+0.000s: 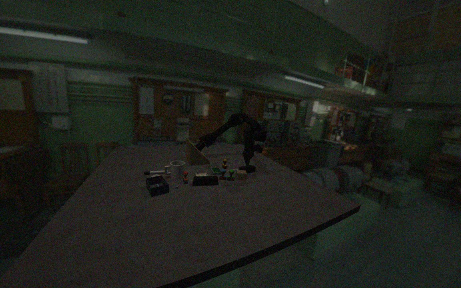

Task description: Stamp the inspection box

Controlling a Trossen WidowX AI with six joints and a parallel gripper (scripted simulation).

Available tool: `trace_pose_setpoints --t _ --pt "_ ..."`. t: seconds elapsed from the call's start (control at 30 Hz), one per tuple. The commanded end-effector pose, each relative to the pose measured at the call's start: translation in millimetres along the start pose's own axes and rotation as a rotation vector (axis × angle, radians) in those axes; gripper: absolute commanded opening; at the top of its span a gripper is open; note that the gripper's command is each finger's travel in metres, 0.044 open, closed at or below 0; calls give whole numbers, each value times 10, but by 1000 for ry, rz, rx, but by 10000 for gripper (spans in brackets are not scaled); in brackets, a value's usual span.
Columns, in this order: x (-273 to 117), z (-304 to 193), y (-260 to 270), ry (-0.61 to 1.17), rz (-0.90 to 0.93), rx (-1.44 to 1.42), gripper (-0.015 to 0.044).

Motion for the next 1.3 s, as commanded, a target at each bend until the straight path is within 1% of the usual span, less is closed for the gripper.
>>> trace_pose_setpoints --t 0.0,0.07,0.13,0.43,1.27 --pt "4 -581 -389 40 85 109 224" --pt "-32 -846 -516 39 126 160 224" --pt "-48 -945 -551 36 141 181 224" --pt "-22 -945 -550 36 141 181 224" --pt "382 -944 -499 36 140 180 224"
Point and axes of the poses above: the point midway between the two fingers, 35 mm back from their tips, its own x axis out along the fingers, its own y axis across the jaws, z = x × y, the point moved 3 cm from there along -x, back along the fingers, and after that the axes turned 7 degrees about -x, right-handed, at the moved point
